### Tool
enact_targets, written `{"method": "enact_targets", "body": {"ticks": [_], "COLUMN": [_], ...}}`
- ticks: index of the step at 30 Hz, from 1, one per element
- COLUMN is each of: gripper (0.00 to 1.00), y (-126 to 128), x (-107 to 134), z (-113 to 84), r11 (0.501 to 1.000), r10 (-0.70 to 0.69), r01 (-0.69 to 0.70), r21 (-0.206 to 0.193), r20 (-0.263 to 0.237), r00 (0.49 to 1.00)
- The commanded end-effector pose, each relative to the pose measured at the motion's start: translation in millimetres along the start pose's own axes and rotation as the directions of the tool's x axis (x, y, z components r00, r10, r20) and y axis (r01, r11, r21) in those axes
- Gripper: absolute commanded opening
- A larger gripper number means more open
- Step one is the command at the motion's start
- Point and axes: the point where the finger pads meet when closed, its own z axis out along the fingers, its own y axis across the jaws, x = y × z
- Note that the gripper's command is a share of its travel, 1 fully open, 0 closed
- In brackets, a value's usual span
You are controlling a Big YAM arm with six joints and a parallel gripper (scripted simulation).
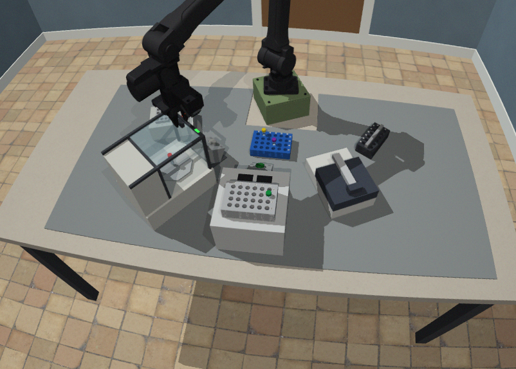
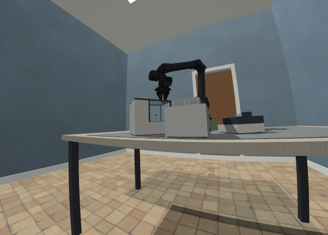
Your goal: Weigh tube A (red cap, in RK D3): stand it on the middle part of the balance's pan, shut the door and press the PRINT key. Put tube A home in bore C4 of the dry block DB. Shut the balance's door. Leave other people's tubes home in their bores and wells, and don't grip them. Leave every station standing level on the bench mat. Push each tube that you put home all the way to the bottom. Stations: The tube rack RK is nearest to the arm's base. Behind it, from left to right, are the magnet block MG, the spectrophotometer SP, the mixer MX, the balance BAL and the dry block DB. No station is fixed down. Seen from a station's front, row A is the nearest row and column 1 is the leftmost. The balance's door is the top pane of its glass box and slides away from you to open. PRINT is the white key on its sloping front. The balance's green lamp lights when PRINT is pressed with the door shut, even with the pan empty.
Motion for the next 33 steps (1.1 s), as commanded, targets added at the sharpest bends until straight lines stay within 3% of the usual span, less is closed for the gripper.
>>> {"method": "enact_targets", "body": {"ticks": [1, 4, 5, 22, 23, 33], "gripper": [0.3, 0.3, 0.06, 0.06, 0.06, 0.06], "y": [-12.6, -12.6, -12.6, -12.6, -25.8, -31.7], "x": [0.3, 0.3, 0.3, 0.3, 3.1, 3.9], "z": [-12.9, -12.9, -12.9, -12.8, -17.9, -16.3], "r11": [0.999, 0.999, 0.999, 0.999, 0.998, 0.999], "r10": [0.0, 0.0, 0.0, 0.0, 0.001, 0.002], "r01": [0.0, 0.0, 0.0, 0.0, -0.001, -0.002], "r21": [0.041, 0.041, 0.041, 0.041, 0.061, 0.049], "r20": [0.001, 0.001, 0.001, 0.001, 0.0, 0.0], "r00": [1.0, 1.0, 1.0, 1.0, 1.0, 1.0]}}
